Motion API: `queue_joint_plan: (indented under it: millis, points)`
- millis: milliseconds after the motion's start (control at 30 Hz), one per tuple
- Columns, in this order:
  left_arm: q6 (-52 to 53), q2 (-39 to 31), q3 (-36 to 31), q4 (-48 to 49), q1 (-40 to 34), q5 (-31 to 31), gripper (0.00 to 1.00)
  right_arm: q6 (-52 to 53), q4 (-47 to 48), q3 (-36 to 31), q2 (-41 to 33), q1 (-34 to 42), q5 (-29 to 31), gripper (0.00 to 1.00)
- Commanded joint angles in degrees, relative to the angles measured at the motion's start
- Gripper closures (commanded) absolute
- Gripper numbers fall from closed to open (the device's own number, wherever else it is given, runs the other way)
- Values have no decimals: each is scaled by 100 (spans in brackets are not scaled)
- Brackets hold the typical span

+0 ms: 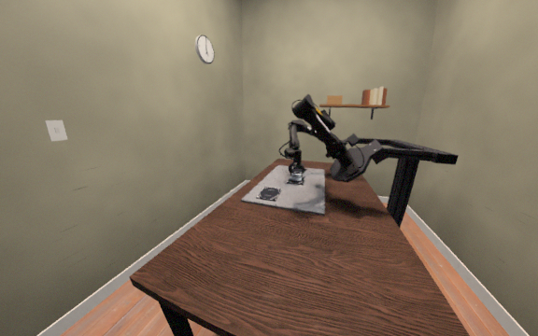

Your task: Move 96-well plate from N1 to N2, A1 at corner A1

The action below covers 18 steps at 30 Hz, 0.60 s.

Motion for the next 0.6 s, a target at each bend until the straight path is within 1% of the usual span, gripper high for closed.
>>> queue_joint_plan:
  millis: [0,233,367,567]
  points:
    - [7,5,-5,103,-80,12,0,61,50,-130,-166,134,40,22]
    - [7,5,-5,103,-80,12,0,5,42,-46,-80,64,3,22]
    - [7,5,-5,103,-80,12,0,-143,289,-181,-122,-24,-69,22]
    - [7,5,-5,103,-80,12,0,-310,551,-244,58,-68,-110,22]
